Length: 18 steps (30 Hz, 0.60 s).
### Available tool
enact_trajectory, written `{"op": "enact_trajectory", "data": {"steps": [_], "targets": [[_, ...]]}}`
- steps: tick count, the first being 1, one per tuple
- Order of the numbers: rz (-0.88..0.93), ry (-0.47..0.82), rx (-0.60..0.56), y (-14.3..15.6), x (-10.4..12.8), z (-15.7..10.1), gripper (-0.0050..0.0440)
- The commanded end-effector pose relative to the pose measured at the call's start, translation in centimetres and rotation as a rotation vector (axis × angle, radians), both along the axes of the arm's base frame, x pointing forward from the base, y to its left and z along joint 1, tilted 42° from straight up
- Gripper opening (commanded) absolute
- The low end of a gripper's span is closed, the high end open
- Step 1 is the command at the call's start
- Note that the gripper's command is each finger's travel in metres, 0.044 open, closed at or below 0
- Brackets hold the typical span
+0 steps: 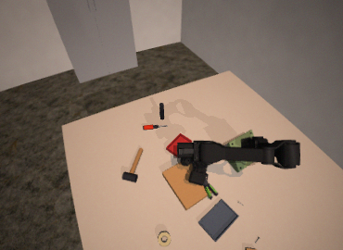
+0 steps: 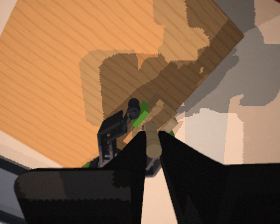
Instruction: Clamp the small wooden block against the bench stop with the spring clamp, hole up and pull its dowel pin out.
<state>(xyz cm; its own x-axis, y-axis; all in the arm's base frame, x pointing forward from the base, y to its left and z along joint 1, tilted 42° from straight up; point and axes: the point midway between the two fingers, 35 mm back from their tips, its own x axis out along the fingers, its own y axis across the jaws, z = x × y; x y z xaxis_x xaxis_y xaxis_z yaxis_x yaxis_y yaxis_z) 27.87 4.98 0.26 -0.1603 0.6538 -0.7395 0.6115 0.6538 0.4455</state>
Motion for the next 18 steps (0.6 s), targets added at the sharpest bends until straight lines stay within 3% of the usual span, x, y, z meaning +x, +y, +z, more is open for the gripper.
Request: {"op": "enact_trajectory", "data": {"steps": [1, 18], "targets": [[0.006, -0.010, -0.001, -0.16, 0.07, 0.17, 0.0000], [-0.151, 0.128, -0.034, -0.19, 0.07, 0.21, 0.0000]]}}
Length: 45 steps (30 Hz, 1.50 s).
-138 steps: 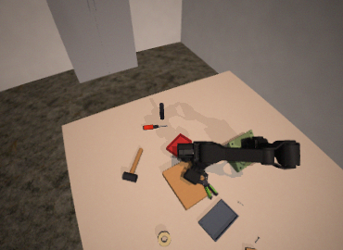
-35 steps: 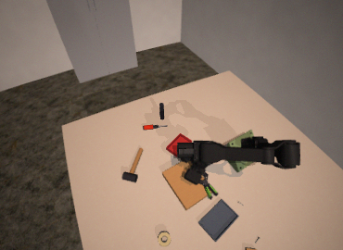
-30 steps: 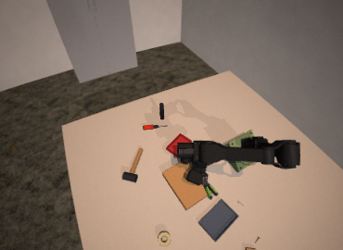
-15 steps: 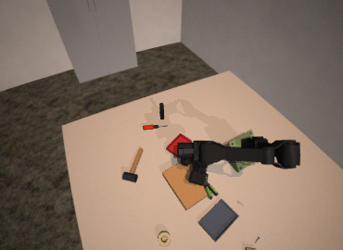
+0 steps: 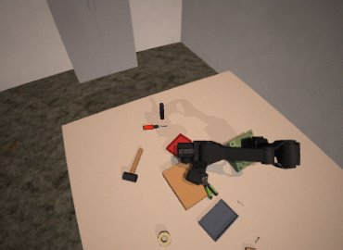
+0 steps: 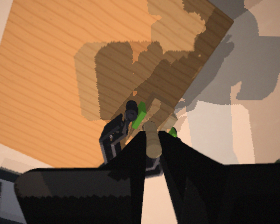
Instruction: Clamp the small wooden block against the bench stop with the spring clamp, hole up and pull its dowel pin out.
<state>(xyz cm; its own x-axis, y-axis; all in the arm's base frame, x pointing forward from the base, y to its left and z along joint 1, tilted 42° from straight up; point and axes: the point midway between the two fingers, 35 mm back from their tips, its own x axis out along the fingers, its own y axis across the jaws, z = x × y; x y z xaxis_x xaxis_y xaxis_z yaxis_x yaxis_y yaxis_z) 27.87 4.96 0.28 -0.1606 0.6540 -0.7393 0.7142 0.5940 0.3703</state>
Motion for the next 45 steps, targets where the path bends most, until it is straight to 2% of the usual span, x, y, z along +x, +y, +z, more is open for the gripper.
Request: {"op": "enact_trajectory", "data": {"steps": [1, 6, 8, 23, 25, 39, 45], "targets": [[-0.064, 0.051, -0.016, -0.17, 0.07, 0.19, 0.0000], [-0.166, 0.141, -0.038, -0.19, 0.08, 0.20, 0.0000], [-0.166, 0.141, -0.038, -0.19, 0.08, 0.20, 0.0000], [-0.519, 0.453, -0.113, -0.22, 0.08, 0.23, 0.0000], [-0.519, 0.453, -0.113, -0.22, 0.08, 0.23, 0.0000], [-0.829, 0.727, -0.179, -0.24, 0.09, 0.27, 0.0000], [-0.884, 0.775, -0.191, -0.25, 0.09, 0.28, 0.0000]]}}
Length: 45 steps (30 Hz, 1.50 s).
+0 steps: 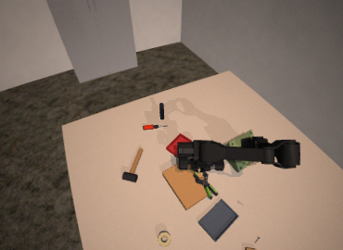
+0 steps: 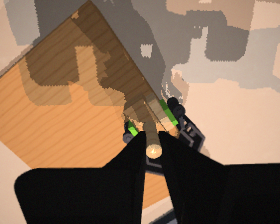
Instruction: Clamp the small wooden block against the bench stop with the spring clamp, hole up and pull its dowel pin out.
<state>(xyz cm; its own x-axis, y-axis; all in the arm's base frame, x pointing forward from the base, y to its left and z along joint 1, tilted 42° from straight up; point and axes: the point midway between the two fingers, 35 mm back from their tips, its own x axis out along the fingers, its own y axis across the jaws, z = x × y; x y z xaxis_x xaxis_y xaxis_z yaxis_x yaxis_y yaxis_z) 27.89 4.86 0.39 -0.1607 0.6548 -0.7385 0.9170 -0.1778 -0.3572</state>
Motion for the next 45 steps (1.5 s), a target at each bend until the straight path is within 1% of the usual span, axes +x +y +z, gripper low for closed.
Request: {"op": "enact_trajectory", "data": {"steps": [1, 10, 16, 21, 29, 31, 45], "targets": [[-0.051, 0.039, -0.014, -0.15, 0.08, 0.17, 0.0000], [-0.074, 0.060, -0.019, -0.16, 0.08, 0.19, 0.0000], [-0.055, 0.043, -0.015, -0.17, 0.08, 0.20, 0.0000], [-0.008, 0.002, -0.005, -0.18, 0.09, 0.21, 0.0000], [0.117, -0.109, 0.022, -0.19, 0.09, 0.23, 0.0000], [0.117, -0.109, 0.022, -0.19, 0.09, 0.23, 0.0000], [0.435, -0.389, 0.090, -0.22, 0.10, 0.26, 0.0000]]}}
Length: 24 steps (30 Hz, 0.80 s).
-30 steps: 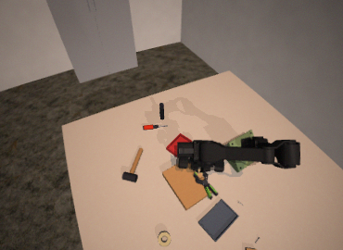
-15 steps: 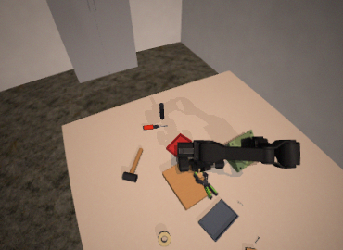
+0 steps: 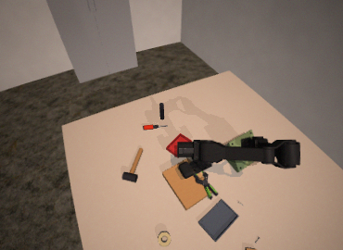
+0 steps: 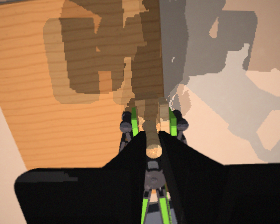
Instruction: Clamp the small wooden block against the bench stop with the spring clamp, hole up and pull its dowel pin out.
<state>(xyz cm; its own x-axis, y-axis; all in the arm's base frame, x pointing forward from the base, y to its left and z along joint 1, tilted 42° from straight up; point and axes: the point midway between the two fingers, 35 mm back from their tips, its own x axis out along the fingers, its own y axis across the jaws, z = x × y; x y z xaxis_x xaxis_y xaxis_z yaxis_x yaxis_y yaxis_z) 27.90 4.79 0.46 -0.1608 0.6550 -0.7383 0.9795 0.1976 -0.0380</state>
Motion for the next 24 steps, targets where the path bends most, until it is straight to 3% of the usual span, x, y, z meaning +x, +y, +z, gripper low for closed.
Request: {"op": "enact_trajectory", "data": {"steps": [1, 24], "targets": [[0.086, -0.082, 0.015, -0.16, 0.08, 0.19, 0.0000], [0.503, -0.450, 0.105, -0.20, 0.09, 0.23, 0.0000]]}}
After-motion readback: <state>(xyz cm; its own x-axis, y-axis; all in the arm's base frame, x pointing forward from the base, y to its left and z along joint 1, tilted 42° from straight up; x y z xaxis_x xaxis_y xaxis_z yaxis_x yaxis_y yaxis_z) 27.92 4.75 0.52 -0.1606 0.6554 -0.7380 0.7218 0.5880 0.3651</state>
